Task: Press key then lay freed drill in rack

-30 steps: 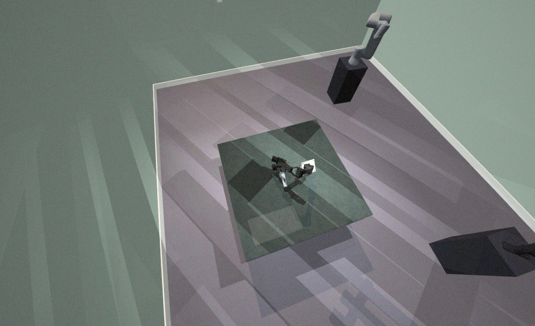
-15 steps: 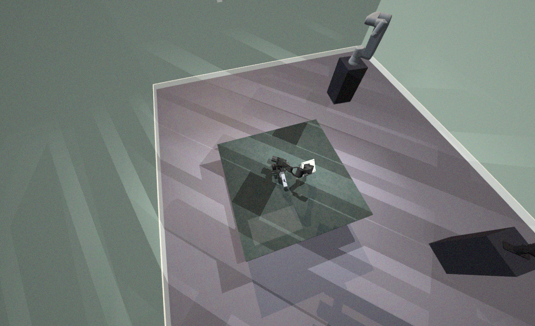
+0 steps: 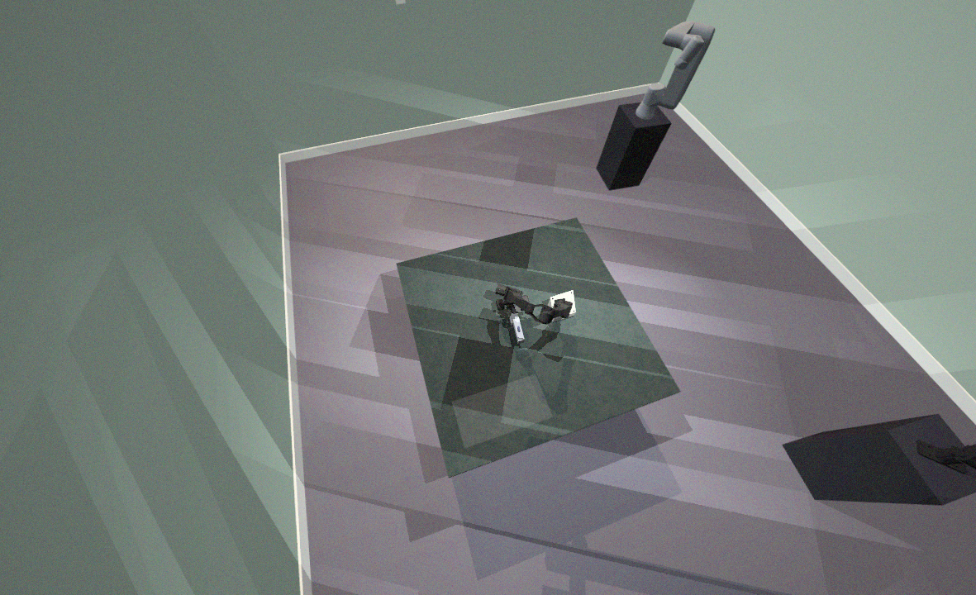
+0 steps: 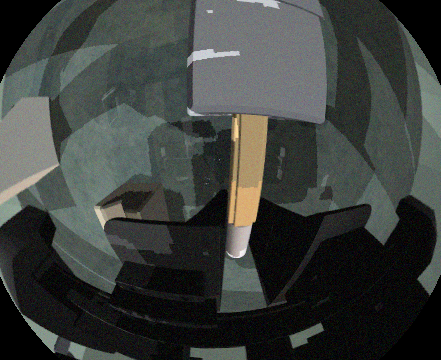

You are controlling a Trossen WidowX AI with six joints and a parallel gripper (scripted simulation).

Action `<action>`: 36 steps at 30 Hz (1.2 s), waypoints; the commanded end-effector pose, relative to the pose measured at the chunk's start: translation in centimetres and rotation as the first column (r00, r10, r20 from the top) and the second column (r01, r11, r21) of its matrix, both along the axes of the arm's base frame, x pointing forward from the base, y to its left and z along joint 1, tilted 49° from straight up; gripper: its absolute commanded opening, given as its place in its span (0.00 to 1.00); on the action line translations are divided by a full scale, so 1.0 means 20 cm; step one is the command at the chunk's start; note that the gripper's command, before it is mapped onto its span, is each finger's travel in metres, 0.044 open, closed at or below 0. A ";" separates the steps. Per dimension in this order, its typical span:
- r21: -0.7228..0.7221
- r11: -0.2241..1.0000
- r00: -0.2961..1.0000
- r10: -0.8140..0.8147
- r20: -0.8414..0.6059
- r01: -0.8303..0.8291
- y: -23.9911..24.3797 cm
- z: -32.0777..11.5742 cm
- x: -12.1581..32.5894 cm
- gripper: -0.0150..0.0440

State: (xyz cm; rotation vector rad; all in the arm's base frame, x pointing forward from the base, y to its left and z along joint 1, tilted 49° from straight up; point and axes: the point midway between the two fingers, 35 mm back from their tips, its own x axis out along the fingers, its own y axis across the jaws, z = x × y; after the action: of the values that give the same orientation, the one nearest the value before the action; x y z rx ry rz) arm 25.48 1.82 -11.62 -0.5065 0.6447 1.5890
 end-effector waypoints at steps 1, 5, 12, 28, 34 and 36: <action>0.002 1.000 1.000 -0.002 0.002 0.002 -0.01 0.01 0.00 0.25; 0.002 1.000 1.000 -0.002 0.002 0.002 -0.01 0.01 0.00 0.25; 0.002 1.000 1.000 -0.002 0.002 0.002 -0.02 -0.01 0.00 0.25; 0.001 1.000 1.000 -0.002 0.003 0.002 -0.09 -0.09 0.00 0.25; 0.000 1.000 1.000 -0.002 0.003 0.002 -0.12 -0.12 0.00 0.25; 0.000 1.000 1.000 -0.002 0.003 0.002 -0.13 -0.14 0.00 0.25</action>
State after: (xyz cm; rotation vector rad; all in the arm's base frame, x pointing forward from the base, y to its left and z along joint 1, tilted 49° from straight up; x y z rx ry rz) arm 25.26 -0.15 -13.89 -0.4997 0.6426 1.5879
